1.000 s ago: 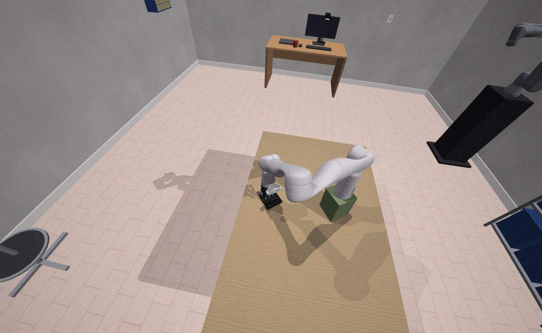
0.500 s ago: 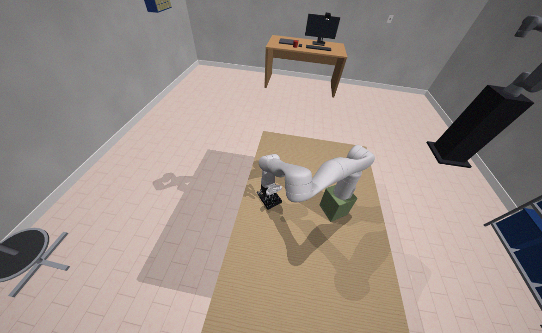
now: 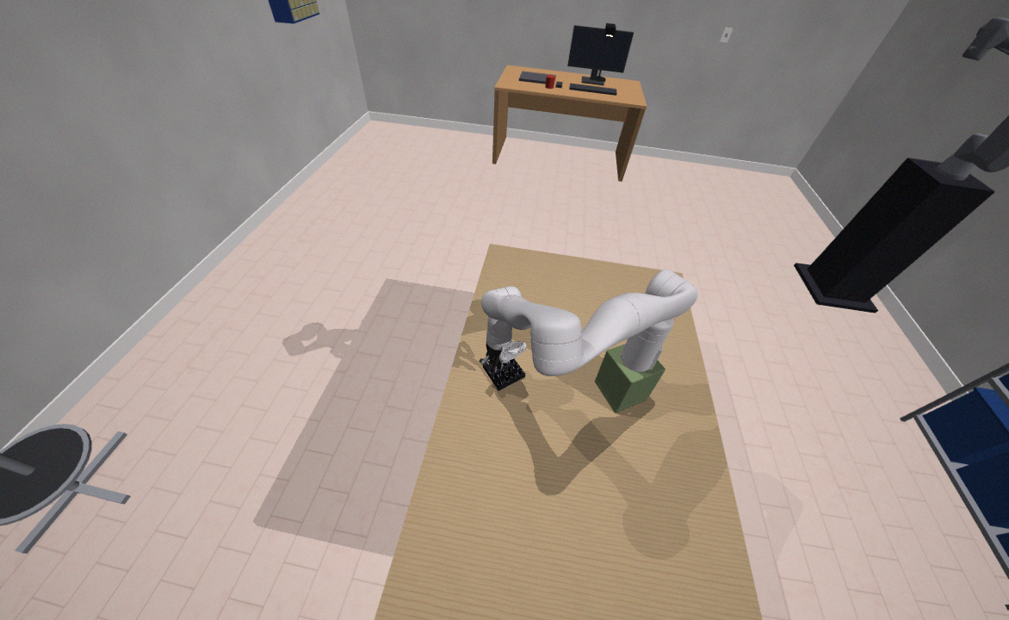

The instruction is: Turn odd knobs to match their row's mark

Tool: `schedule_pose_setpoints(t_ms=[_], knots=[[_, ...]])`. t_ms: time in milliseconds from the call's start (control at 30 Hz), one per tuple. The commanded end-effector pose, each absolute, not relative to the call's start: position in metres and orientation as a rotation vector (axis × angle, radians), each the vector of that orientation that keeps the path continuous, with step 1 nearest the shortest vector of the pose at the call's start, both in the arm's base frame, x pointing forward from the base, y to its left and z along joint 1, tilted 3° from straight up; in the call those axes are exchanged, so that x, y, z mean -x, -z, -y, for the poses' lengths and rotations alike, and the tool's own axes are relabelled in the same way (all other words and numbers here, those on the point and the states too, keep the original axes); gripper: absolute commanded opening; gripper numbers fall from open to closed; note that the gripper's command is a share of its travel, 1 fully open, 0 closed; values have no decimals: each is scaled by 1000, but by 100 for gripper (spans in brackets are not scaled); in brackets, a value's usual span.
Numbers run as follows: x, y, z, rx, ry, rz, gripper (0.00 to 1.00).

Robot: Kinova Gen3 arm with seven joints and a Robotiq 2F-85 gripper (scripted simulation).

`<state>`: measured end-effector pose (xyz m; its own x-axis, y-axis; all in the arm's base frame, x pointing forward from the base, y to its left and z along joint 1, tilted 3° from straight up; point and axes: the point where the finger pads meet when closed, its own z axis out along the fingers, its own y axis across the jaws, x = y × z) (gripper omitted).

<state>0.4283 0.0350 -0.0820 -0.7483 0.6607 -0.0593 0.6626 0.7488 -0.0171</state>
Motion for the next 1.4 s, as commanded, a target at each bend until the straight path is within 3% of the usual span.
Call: schedule_pose_setpoints(t_ms=[0, 1367], knots=[[-427, 79, -38, -979, 51, -2936, 19], [-427, 67, -42, 819, 84, -3012, 19]])
